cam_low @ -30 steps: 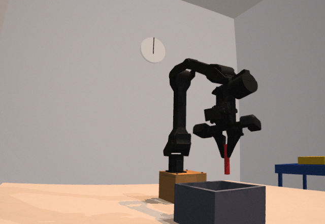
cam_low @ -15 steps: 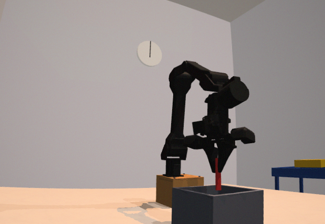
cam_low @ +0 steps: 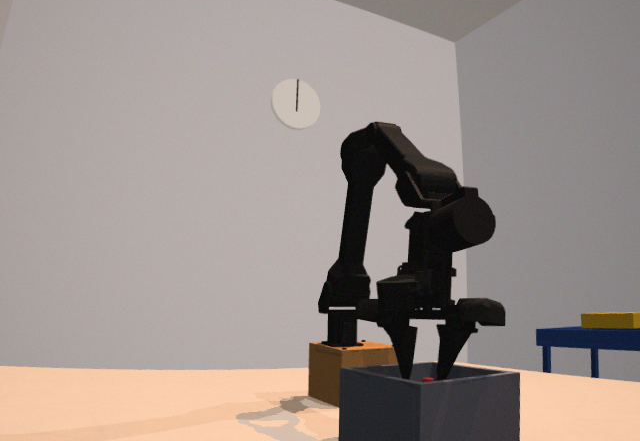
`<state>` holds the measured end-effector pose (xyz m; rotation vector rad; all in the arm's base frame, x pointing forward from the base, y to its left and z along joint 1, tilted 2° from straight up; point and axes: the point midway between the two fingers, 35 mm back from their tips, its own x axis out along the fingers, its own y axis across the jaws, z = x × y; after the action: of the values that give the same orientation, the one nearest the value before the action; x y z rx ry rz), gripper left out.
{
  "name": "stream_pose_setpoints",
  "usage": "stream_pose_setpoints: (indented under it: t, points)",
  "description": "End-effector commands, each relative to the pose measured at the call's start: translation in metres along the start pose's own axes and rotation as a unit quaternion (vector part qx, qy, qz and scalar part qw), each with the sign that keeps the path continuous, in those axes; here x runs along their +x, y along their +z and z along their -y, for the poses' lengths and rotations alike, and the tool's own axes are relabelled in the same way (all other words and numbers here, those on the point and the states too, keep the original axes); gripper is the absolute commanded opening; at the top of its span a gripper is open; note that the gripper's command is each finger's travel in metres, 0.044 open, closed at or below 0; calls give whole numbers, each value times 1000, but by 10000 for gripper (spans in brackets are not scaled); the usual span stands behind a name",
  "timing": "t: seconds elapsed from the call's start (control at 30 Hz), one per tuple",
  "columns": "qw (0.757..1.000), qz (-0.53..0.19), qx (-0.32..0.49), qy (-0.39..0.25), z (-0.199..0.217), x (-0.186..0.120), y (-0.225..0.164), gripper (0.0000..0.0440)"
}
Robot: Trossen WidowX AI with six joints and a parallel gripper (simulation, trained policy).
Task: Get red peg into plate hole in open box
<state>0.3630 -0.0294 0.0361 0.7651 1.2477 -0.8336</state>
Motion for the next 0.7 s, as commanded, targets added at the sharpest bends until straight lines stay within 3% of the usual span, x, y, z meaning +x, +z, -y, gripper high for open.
stream_pose_setpoints:
  t: [0.0,0.27,0.67]
  points:
    - [1000,1,-3,6,-8,5,10,302]
    - [1000,20,-5,21,-22,5,35,440]
    - [996,68,19,57,-32,-3,80,440]
